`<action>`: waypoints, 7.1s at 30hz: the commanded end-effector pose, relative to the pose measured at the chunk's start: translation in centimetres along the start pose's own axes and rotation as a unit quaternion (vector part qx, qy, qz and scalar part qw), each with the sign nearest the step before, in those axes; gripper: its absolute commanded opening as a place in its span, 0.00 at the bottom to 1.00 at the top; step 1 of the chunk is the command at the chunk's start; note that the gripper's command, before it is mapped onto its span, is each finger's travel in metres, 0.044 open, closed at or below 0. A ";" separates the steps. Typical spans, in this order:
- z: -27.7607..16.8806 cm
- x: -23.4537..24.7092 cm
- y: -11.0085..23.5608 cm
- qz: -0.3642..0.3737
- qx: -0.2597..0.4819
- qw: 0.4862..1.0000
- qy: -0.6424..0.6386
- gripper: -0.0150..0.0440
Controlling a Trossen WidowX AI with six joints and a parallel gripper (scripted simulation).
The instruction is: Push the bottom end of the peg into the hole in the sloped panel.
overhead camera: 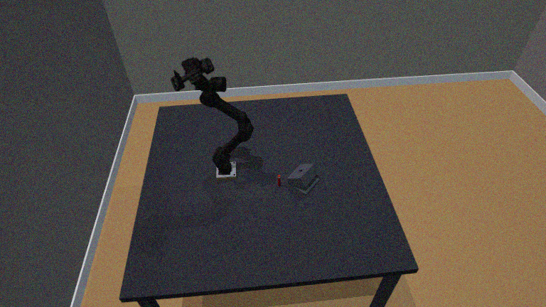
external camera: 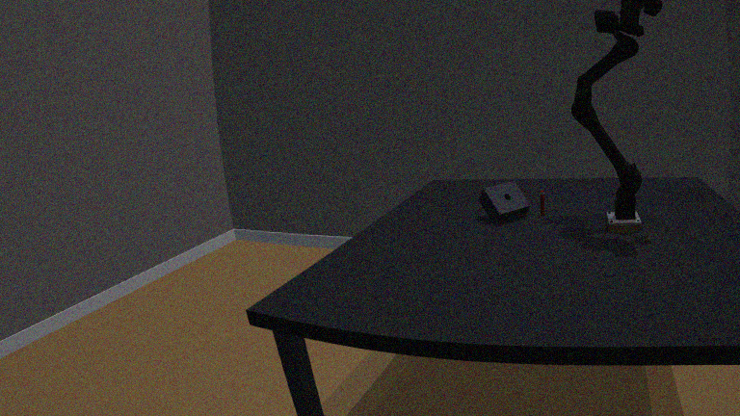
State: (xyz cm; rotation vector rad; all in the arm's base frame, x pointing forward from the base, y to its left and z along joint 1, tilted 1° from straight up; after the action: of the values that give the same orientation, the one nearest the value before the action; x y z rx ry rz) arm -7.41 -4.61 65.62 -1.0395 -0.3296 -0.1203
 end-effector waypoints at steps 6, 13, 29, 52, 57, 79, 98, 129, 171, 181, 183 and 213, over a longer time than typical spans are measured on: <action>1.0 -1.4 0.2 -0.031 -0.020 0.999 0.037 1.00; 2.4 -3.1 1.0 -0.078 -0.054 0.993 0.070 1.00; 6.3 -6.5 3.5 -0.185 -0.123 0.958 0.182 1.00; 13.1 -9.1 9.3 -0.327 -0.230 0.866 0.302 1.00; 14.5 -9.3 11.0 -0.363 -0.245 0.834 0.337 1.00; 19.7 -7.6 19.0 -0.511 -0.289 0.662 0.466 1.00; 21.7 -3.3 25.0 -0.601 -0.320 0.513 0.523 1.00; 21.5 6.3 36.6 -0.753 -0.344 0.225 0.514 1.00; 9.5 20.6 48.6 -0.884 -0.343 -0.095 0.303 1.00; 5.0 23.0 50.2 -0.901 -0.336 -0.140 0.234 1.00; 4.0 23.5 50.6 -0.905 -0.335 -0.148 0.217 1.00; -11.9 27.0 52.8 -0.928 -0.323 -0.181 -0.039 1.00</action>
State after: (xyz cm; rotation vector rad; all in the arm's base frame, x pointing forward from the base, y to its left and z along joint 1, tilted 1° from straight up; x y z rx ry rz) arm 33.32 14.73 26.34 0.0975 1.0737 2.1153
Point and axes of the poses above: the point midway between the two fingers, 35 mm back from their tips, its own y axis back along the fingers, its own x axis across the jaws, z = x × y, the point moved 4 cm from there along y, back along the fingers, and after that the axes turned 12 degrees about y, right-handed, at the moved point
